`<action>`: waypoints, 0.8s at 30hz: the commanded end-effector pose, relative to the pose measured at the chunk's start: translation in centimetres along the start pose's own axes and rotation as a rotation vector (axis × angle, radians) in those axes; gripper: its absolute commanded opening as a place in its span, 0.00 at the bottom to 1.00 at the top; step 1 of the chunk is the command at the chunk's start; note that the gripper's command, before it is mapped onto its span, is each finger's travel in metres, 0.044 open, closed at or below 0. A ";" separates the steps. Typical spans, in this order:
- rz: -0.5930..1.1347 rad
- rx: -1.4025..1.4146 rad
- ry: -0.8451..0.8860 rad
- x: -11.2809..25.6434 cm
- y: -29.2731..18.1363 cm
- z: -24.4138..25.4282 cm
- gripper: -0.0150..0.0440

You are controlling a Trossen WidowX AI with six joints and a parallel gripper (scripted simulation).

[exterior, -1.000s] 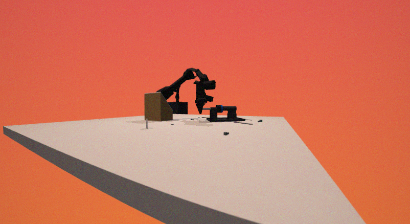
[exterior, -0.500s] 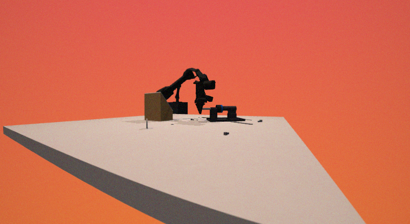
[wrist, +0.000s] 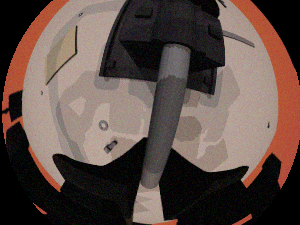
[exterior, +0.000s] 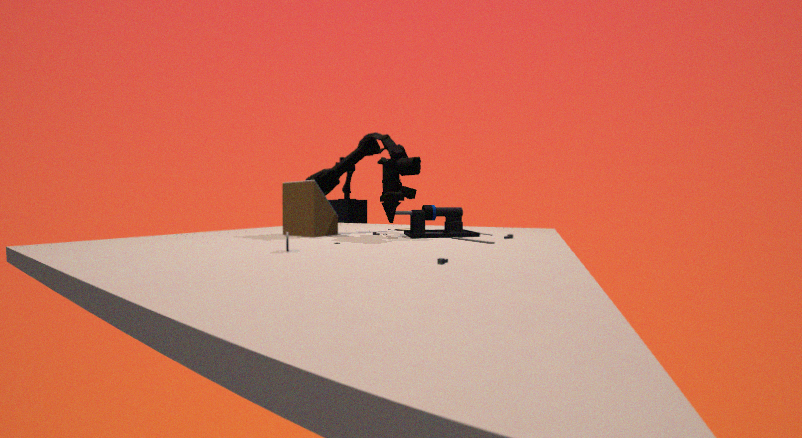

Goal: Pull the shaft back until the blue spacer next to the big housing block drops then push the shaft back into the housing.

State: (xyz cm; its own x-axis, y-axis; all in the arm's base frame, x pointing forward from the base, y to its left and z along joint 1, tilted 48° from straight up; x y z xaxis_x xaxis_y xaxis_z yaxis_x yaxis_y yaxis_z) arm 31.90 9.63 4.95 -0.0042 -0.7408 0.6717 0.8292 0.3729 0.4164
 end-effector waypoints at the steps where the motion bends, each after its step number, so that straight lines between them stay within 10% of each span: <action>1: 0.001 0.005 -0.001 0.0 -0.1 0.0 0.25; 24: 0.001 0.005 -0.001 0.0 -0.4 0.0 0.25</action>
State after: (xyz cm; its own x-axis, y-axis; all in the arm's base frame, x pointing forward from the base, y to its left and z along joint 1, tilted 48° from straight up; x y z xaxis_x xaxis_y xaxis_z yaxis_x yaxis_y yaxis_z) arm 31.68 9.50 4.81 -0.0041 -0.7408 0.6717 0.8292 0.3729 0.4163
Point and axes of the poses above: the point midway between the two fingers, 35 mm back from their tips, its own x axis back along the fingers, its own z axis across the jaws, y = z × x, the point moved 1 cm from there along x, back along the fingers, and after that the axes turned 7 degrees about -x, right-handed, at the moved point
